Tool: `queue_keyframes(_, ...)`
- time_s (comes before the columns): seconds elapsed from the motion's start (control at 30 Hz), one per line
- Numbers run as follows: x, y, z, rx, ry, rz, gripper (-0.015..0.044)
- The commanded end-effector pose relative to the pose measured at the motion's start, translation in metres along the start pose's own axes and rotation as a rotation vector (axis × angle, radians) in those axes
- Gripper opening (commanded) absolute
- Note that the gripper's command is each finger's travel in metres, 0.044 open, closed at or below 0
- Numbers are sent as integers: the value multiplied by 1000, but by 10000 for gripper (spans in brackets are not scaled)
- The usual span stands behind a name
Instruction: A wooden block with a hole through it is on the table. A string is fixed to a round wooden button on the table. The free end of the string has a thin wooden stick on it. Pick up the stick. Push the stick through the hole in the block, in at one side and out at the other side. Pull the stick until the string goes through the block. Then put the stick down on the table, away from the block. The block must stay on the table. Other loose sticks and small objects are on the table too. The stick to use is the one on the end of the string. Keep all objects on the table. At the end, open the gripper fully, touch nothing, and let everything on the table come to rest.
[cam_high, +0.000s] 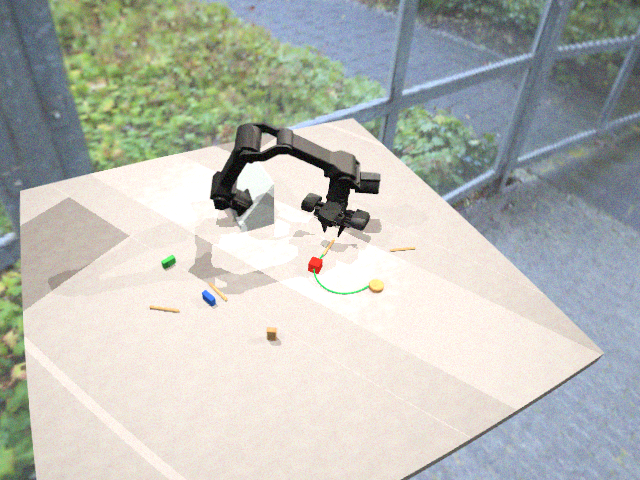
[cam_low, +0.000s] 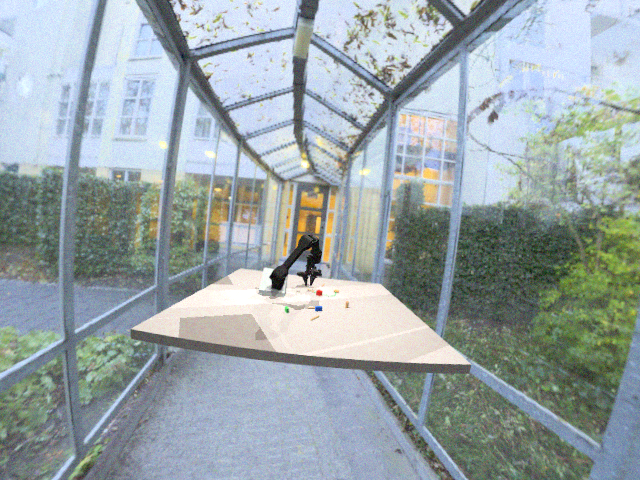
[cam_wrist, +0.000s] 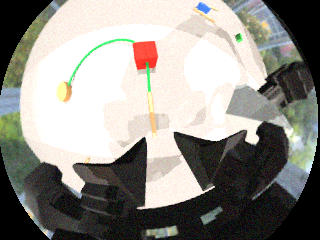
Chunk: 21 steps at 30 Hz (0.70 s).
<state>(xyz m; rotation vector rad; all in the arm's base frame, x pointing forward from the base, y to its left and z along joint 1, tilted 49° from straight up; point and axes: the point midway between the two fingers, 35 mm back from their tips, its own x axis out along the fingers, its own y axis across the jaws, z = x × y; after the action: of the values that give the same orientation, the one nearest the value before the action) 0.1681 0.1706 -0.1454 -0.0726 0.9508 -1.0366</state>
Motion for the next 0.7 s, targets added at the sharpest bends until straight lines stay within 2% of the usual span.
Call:
queue_keyframes(0.0, -47, 3, 2, 15, 10, 38, 210)
queue_keyframes(0.13, -47, 3, 2, 15, 10, 38, 210)
queue_keyframes(0.33, -42, 6, 1, 12, 8, 54, 368)
queue_keyframes(0.43, -63, 6, 2, 13, 9, 50, 440)
queue_keyframes(0.5, -73, 5, 2, 13, 9, 48, 440)
queue_keyframes(0.67, -70, 5, 2, 10, 7, 49, 440)
